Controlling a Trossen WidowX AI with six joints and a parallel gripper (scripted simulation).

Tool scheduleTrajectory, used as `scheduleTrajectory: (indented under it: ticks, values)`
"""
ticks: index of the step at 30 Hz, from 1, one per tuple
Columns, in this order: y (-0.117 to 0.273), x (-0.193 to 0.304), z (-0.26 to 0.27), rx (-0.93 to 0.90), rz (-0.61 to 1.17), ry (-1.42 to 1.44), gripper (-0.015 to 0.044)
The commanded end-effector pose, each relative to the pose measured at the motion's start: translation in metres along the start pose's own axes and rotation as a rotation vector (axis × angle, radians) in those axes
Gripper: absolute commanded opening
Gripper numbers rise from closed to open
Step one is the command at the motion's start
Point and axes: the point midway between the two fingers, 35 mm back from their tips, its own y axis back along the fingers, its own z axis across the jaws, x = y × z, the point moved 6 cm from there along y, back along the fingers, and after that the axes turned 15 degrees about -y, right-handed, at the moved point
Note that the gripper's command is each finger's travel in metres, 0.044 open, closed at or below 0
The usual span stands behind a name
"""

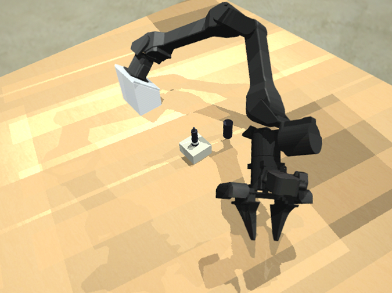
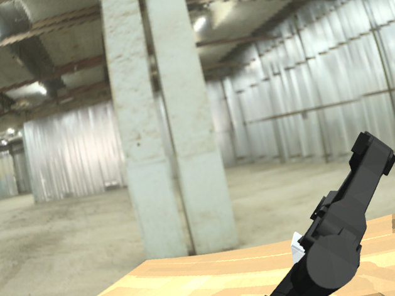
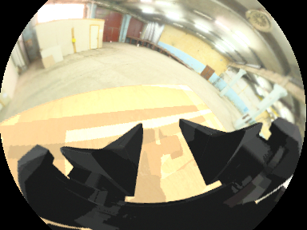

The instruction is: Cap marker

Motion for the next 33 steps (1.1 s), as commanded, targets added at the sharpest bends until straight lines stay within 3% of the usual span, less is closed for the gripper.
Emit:
scheduleTrajectory:
  ticks: [1,19,33]
  values:
    - [0.051,0.019,-0.010,-0.020,0.254,0.134,0.0235]
    - [0.268,0.104,-0.048,-0.365,0.991,0.265,0.0235]
    - [0.258,0.137,-0.045,-0.381,1.007,0.261,0.0235]
